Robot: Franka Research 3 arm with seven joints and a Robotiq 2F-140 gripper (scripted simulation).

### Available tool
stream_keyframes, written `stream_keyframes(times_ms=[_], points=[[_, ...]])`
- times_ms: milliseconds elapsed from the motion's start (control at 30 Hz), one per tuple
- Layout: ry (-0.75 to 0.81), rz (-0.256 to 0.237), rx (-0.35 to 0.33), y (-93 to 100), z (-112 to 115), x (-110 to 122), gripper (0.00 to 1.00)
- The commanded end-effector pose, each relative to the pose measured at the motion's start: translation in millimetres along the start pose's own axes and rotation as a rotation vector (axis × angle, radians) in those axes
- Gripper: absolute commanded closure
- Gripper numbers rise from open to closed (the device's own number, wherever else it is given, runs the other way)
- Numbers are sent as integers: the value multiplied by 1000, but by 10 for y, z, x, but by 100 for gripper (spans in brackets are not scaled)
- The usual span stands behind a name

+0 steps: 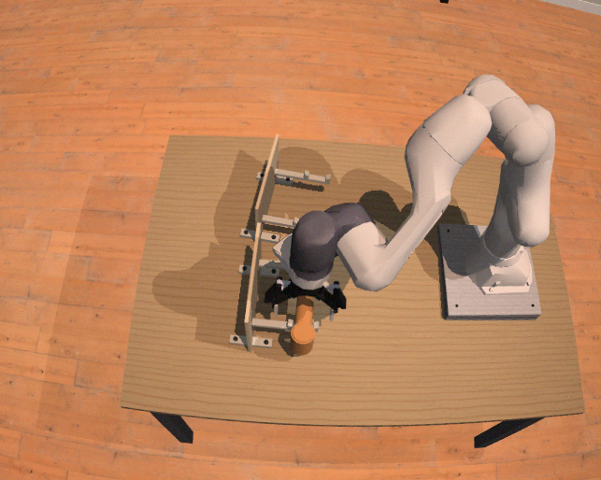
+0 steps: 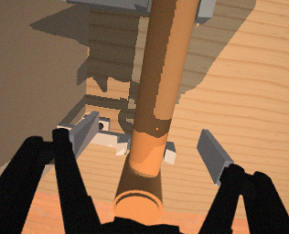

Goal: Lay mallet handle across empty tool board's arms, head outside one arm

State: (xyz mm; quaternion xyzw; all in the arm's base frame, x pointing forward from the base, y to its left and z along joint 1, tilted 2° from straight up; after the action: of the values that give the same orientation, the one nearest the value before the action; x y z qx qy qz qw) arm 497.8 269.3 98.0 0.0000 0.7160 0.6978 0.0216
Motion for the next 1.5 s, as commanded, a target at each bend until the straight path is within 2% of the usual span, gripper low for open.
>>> stream_keyframes(times_ms=[0, 1067, 1133, 1200, 1267, 1367, 1400, 1467], points=[[-3, 1, 2, -16, 1, 9, 100], [-3, 0, 2, -5, 1, 9, 100], [-4, 0, 2, 176, 0, 1, 100], [-4, 0, 2, 176, 0, 1, 100], [-3, 0, 2, 545, 2, 5, 100], [-4, 0, 2, 849, 2, 2, 100], [-3, 0, 2, 946, 3, 7, 100], [-3, 0, 2, 983, 3, 9, 100]])
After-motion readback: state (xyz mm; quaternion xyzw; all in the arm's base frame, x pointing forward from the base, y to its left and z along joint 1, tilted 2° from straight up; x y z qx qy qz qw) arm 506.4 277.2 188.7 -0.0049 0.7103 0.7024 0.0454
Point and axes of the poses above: the point where the finger pads meet when closed, its own y axis back along the fingers, its own x axis across the jaws, z = x × y, the point moved 1 cm from there along y, back along the fingers, and after that the axes turned 8 degrees about -y, right-handed, at the moved point
